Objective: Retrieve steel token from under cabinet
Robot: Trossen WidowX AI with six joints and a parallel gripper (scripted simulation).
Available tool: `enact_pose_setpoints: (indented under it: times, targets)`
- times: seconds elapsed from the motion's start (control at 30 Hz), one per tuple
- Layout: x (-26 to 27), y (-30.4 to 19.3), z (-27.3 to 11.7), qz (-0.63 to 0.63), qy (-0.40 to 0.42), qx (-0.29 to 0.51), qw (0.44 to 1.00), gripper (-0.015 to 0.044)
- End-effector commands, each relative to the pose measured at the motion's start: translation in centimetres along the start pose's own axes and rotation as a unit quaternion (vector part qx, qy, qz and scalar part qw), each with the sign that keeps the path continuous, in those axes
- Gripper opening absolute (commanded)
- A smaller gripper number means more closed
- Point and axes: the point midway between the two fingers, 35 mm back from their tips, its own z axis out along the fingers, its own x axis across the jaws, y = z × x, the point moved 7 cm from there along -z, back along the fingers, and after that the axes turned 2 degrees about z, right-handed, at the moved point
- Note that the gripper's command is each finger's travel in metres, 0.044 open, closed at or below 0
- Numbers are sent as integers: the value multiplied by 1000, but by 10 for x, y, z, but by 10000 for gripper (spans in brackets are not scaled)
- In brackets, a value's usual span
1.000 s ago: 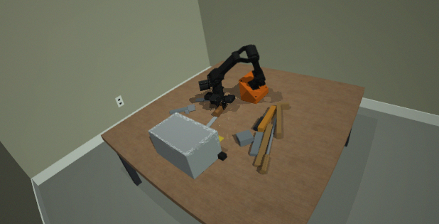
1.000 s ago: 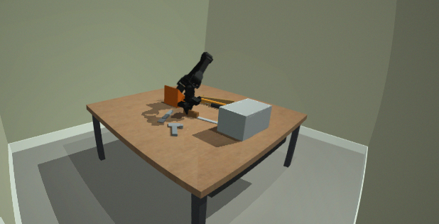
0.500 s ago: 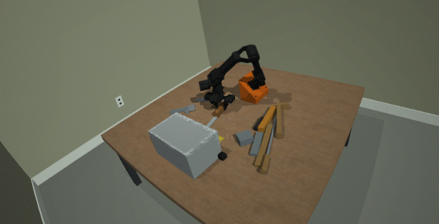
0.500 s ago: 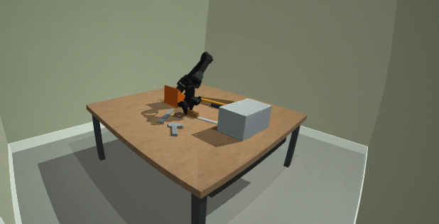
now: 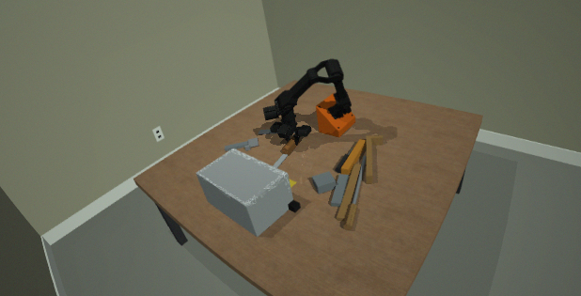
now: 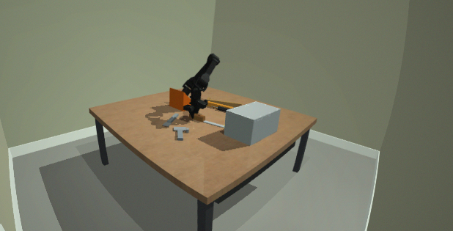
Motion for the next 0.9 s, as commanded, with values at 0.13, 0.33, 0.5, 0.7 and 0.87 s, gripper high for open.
enact_pose_setpoints:
  times: [0.13, 0.33, 0.5, 0.7, 0.87]
  targets:
    - [0, 0, 0, 0, 0, 0, 1000, 98]
    - [0, 0, 0, 0, 0, 0, 1000, 0]
    - [0, 2, 0, 0, 0, 0, 1000, 0]
    - [0, 11, 0, 0, 0, 0, 1000, 0]
    - [0, 19, 0, 0, 0, 0, 1000, 0]
